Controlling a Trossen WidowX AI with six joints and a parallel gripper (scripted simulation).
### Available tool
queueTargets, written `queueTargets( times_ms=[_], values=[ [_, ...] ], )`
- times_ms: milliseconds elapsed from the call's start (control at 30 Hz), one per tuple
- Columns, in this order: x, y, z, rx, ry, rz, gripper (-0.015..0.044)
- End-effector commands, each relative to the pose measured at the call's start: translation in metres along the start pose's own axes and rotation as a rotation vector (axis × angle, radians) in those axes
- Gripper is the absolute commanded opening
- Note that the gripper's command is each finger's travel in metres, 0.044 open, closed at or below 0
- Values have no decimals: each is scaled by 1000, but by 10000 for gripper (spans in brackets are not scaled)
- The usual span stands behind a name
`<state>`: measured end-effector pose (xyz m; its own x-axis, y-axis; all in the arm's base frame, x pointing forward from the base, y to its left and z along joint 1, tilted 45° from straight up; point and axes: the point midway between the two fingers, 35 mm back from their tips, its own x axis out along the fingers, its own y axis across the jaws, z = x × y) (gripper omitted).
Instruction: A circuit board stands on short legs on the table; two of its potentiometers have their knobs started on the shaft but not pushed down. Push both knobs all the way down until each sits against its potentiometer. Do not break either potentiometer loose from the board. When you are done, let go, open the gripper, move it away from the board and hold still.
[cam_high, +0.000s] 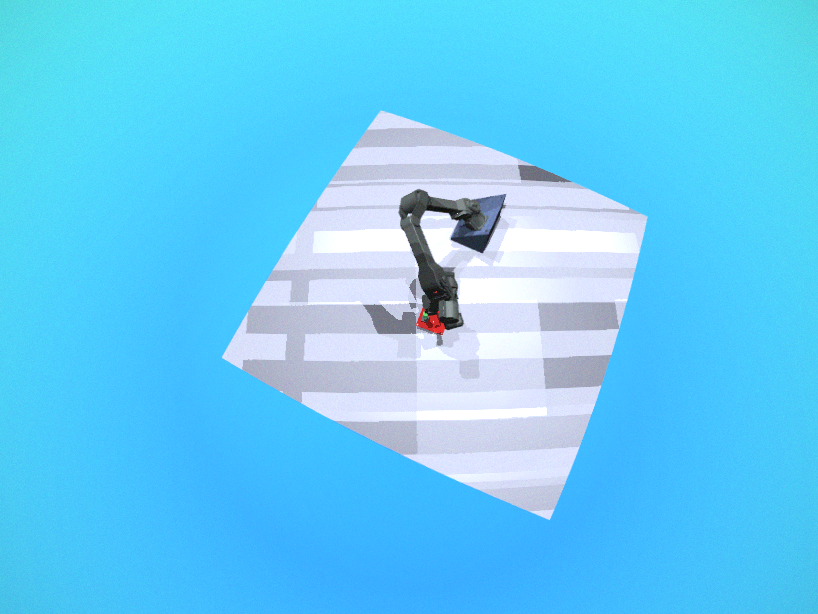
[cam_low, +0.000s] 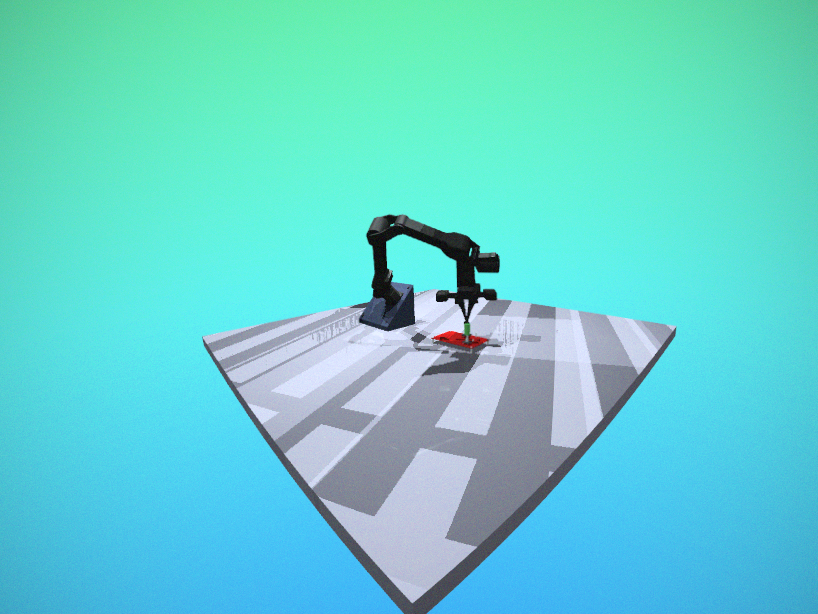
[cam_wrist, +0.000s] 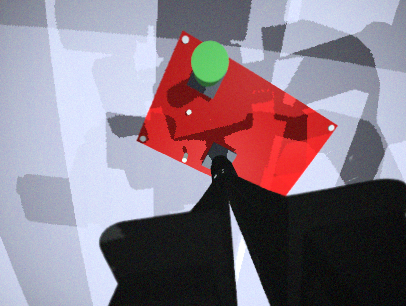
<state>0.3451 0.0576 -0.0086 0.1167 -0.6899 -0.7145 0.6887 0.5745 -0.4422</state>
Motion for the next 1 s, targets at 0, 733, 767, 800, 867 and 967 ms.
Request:
queueTargets(
  times_ms=[0,733,767,800,867,967],
  values=[
    [6,-1,0,2,1,-10,0],
    [-14,0,0,2,1,-9,0],
    [-15,0,0,2,1,-9,0],
    [-16,0,0,2,2,-9,0],
    [-10,-1,-1,-7,-2,-13,53],
    [-10,-1,-1,-7,-2,-13,131]
  ],
)
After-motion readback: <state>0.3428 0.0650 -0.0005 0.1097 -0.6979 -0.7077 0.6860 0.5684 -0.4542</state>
